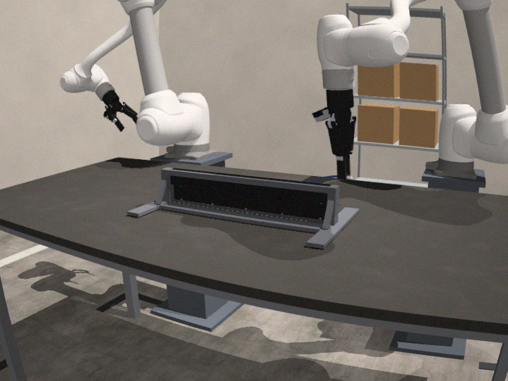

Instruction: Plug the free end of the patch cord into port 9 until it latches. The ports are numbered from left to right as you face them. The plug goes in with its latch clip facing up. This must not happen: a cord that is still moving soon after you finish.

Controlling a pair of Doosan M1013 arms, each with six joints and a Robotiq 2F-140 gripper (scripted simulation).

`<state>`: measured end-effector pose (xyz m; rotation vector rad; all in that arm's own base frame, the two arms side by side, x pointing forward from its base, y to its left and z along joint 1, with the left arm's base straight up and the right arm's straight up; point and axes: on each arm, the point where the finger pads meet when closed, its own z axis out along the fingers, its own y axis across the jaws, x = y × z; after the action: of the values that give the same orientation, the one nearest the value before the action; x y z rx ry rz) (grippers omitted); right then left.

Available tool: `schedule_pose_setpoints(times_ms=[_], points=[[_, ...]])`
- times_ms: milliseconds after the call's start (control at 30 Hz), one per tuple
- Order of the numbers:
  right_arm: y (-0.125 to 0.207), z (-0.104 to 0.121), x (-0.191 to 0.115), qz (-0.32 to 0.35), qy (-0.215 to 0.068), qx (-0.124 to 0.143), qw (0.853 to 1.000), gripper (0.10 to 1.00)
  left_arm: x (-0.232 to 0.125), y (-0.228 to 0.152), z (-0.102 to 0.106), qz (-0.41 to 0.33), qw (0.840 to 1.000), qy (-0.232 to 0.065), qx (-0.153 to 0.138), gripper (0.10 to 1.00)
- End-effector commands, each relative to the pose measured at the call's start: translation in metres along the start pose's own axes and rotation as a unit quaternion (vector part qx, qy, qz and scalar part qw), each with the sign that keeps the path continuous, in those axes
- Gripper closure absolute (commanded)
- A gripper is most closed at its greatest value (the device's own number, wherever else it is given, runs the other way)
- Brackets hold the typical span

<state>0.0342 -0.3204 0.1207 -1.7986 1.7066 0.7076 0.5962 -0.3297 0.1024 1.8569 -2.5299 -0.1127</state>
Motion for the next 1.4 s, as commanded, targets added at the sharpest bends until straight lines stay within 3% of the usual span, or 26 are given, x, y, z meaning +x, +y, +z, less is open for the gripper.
schedule_pose_setpoints(times_ms=[0,333,733,800,1300,1367], points=[[0.000,0.000,0.000,0.000,0.000,0.000,1.000,0.098,0.005,-0.009,-0.004,0.035,0.999,-0.007,-0.008,0.999],[0.000,0.000,0.000,0.000,0.000,0.000,1.000,0.098,0.021,-0.034,-0.011,0.133,0.990,-0.027,-0.030,0.999],[0.000,0.000,0.000,0.000,0.000,0.000,1.000,0.098,0.047,-0.076,-0.024,0.295,0.951,-0.061,-0.067,0.999],[0.000,0.000,0.000,0.000,0.000,0.000,1.000,0.098,0.047,-0.076,-0.024,0.295,0.951,-0.061,-0.067,0.999],[0.000,0.000,0.000,0.000,0.000,0.000,1.000,0.098,0.076,-0.123,-0.038,0.466,0.873,-0.096,-0.106,0.999],[0.000,0.000,0.000,0.000,0.000,0.000,1.000,0.098,0.076,-0.123,-0.038,0.466,0.873,-0.096,-0.106,0.999]])
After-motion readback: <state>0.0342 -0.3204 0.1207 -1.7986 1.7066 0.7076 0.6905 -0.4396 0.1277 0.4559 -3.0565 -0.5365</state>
